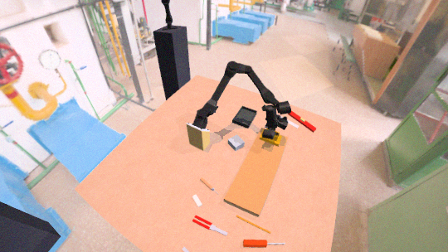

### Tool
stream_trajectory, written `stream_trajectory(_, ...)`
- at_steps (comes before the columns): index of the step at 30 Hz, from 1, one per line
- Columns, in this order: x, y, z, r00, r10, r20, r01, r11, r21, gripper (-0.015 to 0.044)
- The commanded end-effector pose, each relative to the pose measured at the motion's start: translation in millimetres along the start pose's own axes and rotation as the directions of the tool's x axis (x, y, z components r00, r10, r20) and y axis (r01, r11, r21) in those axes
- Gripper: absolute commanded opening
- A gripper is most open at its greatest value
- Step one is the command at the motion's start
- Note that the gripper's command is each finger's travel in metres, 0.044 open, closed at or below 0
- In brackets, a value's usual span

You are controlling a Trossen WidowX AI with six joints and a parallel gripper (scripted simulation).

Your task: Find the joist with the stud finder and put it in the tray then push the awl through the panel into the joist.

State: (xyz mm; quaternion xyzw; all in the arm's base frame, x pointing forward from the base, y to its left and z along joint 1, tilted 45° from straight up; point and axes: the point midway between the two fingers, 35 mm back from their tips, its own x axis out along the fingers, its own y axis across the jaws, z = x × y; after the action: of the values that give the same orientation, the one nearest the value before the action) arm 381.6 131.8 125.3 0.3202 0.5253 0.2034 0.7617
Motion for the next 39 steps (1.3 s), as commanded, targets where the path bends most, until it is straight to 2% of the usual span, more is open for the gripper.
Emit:
stream_trajectory(1, -0.4, 6.2, 0.1, 1.000, 0.005, 0.000, -0.005, 1.000, -0.004, 0.0000)
stream_trajectory(12, -0.3, 1.2, 0.1, 1.000, 0.004, 0.000, -0.004, 1.000, -0.004, 0.0000)
stream_trajectory(39, 0.3, -82.3, -0.3, 1.000, 0.000, -0.001, 0.000, 1.000, -0.004, 0.0000)
